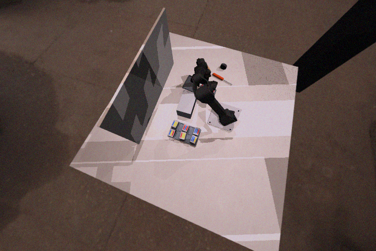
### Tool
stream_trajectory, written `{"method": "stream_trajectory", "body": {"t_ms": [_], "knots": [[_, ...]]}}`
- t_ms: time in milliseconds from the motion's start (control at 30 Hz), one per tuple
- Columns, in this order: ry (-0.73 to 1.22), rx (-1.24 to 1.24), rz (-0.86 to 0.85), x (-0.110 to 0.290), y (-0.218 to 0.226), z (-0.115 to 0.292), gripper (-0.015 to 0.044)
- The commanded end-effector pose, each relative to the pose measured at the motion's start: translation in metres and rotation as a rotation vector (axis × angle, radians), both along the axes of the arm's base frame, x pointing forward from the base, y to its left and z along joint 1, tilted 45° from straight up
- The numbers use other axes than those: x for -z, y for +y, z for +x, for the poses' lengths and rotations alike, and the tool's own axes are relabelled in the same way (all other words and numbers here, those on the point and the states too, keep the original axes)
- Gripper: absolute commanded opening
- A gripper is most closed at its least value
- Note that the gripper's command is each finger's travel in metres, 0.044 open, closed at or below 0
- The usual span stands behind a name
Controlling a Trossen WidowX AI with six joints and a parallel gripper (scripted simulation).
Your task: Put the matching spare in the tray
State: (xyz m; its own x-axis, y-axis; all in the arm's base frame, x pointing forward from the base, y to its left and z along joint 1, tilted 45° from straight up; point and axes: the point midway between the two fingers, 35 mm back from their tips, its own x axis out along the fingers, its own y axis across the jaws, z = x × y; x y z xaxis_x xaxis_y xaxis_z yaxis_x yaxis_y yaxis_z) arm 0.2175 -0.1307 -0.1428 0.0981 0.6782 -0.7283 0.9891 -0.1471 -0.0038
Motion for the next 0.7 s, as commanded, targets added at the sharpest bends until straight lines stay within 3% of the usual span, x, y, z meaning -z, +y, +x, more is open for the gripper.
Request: {"method": "stream_trajectory", "body": {"t_ms": [0, 200, 367, 600, 667], "knots": [[0.006, 0.006, 0.01, 0.003, 0.0043, -0.0018, 0.03], [0.006, 0.006, 0.01, 0.003, 0.0043, -0.0018, 0.03], [0.004, 0.001, 0.005, 0.0024, 0.0032, -0.0016, 0.0169], [0.004, 0.001, 0.005, 0.0024, 0.0032, -0.0016, 0.0122], [0.004, 0.001, 0.005, 0.0024, 0.0032, -0.0016, 0.007]]}}
